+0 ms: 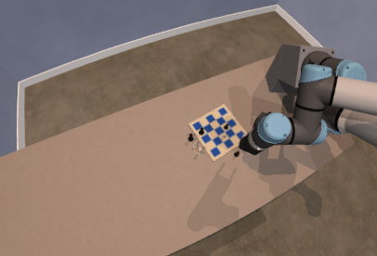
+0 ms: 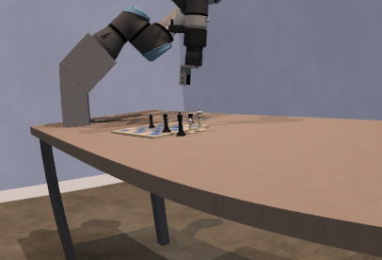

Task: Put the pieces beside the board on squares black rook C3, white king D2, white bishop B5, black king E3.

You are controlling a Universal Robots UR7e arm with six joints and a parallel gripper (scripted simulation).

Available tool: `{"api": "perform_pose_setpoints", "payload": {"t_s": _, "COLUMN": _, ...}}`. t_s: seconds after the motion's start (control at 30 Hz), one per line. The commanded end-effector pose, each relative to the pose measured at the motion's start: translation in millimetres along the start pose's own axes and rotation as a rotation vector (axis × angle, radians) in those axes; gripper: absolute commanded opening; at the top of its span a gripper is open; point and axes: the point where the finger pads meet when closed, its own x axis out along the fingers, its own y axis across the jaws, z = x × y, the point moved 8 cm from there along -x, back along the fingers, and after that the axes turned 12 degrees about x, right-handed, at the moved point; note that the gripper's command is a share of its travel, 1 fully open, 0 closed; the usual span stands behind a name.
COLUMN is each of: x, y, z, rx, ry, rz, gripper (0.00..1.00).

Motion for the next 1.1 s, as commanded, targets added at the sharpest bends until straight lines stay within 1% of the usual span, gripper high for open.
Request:
{"api": "perform_pose_setpoints", "payload": {"t_s": 0.0, "x": -5.1, "y": -5.8, "z": 0.1, "rx": 0.040, "ry": -0.070, "rz": 0.029, "gripper": 1.00}}
{"api": "perform_pose_setpoints", "payload": {"t_s": 0.13, "x": -9.6, "y": -9.6, "z": 1.1, "rx": 0.064, "ry": -0.113, "rz": 0.040, "gripper": 1.00}}
{"api": "perform_pose_setpoints", "payload": {"t_s": 0.27, "x": -11.4, "y": -11.0, "z": 1.5, "rx": 0.073, "ry": -0.129, "rz": 0.043, "gripper": 1.00}}
{"api": "perform_pose_setpoints", "payload": {"t_s": 1.07, "x": -10.9, "y": -11.1, "z": 1.3, "rx": 0.095, "ry": -0.130, "rz": 0.045, "gripper": 1.00}}
